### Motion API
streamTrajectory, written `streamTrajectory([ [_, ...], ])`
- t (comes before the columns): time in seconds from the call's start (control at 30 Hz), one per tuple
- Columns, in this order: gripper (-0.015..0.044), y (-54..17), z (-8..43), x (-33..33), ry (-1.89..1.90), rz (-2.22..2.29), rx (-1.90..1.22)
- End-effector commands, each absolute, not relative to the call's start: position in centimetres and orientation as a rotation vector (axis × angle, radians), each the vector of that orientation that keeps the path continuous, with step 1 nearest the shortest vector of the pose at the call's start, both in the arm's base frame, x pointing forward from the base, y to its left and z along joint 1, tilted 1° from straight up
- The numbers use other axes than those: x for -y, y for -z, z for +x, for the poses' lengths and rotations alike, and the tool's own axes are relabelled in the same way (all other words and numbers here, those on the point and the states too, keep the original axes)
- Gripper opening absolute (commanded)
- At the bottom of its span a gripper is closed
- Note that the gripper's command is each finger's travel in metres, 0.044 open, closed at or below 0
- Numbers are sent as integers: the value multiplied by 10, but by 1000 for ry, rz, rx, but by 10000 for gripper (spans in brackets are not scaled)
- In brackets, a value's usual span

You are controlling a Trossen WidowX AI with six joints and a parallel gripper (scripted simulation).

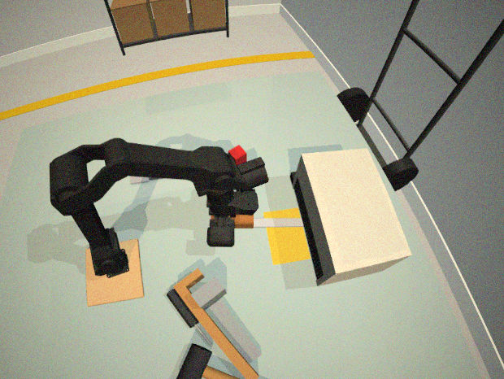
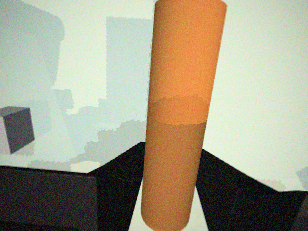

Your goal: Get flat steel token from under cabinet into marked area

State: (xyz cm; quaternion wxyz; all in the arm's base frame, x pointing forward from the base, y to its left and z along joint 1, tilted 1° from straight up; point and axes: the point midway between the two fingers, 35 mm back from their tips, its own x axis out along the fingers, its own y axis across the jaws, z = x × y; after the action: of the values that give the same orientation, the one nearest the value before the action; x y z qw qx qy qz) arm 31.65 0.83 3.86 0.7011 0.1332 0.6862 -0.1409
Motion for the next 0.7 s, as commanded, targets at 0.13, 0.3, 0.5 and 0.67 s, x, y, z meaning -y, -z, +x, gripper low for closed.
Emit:
streamTrajectory([
  [0.13,0,-38,307,-13,317,298,-1529],
  [0.3,0,-37,301,-15,317,299,-1529],
  [0.5,0,-37,294,-18,317,299,-1530],
  [0.67,0,-37,288,-21,317,299,-1530],
])
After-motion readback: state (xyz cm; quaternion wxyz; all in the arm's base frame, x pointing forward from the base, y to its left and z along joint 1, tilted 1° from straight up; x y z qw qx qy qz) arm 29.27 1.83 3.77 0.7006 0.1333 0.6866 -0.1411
